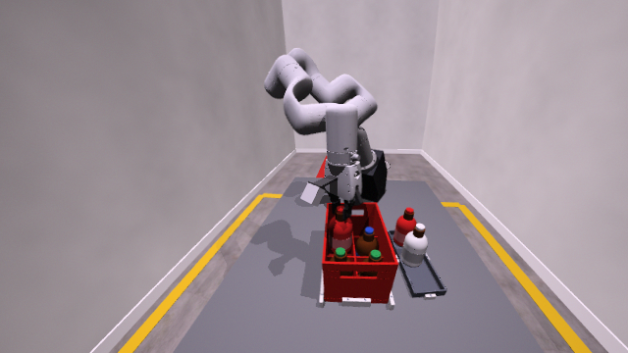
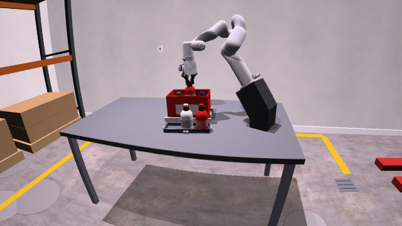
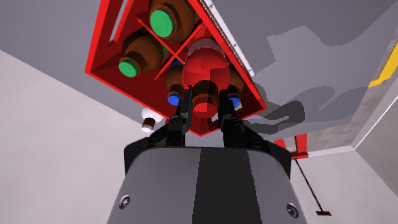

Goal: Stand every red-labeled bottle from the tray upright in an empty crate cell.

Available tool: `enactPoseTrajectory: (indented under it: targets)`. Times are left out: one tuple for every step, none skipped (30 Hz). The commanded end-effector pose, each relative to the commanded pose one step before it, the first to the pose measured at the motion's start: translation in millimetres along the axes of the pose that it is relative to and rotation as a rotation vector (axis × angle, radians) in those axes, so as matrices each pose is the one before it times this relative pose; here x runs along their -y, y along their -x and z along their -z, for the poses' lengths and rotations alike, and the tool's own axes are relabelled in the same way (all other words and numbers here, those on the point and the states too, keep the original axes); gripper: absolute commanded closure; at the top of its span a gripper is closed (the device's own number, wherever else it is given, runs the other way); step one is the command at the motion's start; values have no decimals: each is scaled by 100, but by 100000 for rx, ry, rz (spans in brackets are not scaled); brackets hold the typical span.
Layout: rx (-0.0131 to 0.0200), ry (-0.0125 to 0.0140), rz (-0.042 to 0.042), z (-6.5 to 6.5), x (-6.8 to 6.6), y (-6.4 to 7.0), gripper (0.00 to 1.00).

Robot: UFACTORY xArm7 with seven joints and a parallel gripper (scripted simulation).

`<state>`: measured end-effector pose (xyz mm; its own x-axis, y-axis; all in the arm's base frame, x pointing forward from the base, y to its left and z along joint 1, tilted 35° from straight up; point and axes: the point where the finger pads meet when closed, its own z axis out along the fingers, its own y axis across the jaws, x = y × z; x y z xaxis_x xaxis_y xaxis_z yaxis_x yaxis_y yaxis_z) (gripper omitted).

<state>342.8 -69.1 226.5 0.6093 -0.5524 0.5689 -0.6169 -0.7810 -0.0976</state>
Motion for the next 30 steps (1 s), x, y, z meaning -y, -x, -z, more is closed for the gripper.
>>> enactPoseTrajectory:
  targets:
    - [-233,-136,-11,-371,59,-94,100]
    - [-2,0,-1,-121,1,-1,100]
    - [0,0,0,-120,0,0,100]
    - [1,0,0,-118,0,1,100]
    - [1,0,0,-116,0,1,100]
    - [-1,0,-1,-112,1,-1,100]
    - [0,0,0,-109,0,0,100]
    - [1,0,0,-105,0,1,100]
    - [1,0,1,-101,-1,1,100]
    - [-1,0,-1,-96,1,-1,100]
    - [-1,0,0,-91,0,0,100]
    - [0,0,0,0,0,0,100]
    - [0,0,0,0,0,0,100]
    - [0,0,0,-86,0,0,100]
    - [1,0,0,-81,0,1,100]
    - [1,0,1,-75,-1,1,100]
    - [-1,0,-1,-69,1,-1,100]
    - [-1,0,0,-63,0,0,100]
    - [0,0,0,-57,0,0,100]
    - [0,0,0,-51,0,0,100]
    - [0,0,0,-45,0,0,100]
    - [0,0,0,-39,0,0,100]
    - [0,0,0,-33,0,0,100]
    - [0,0,0,-27,0,0,100]
    - [0,0,0,-22,0,0,100]
    - [0,0,0,-17,0,0,100]
    - [0,0,0,-13,0,0,100]
    - [0,0,0,-9,0,0,100]
    - [0,0,0,0,0,0,100]
    - [0,0,0,0,0,0,100]
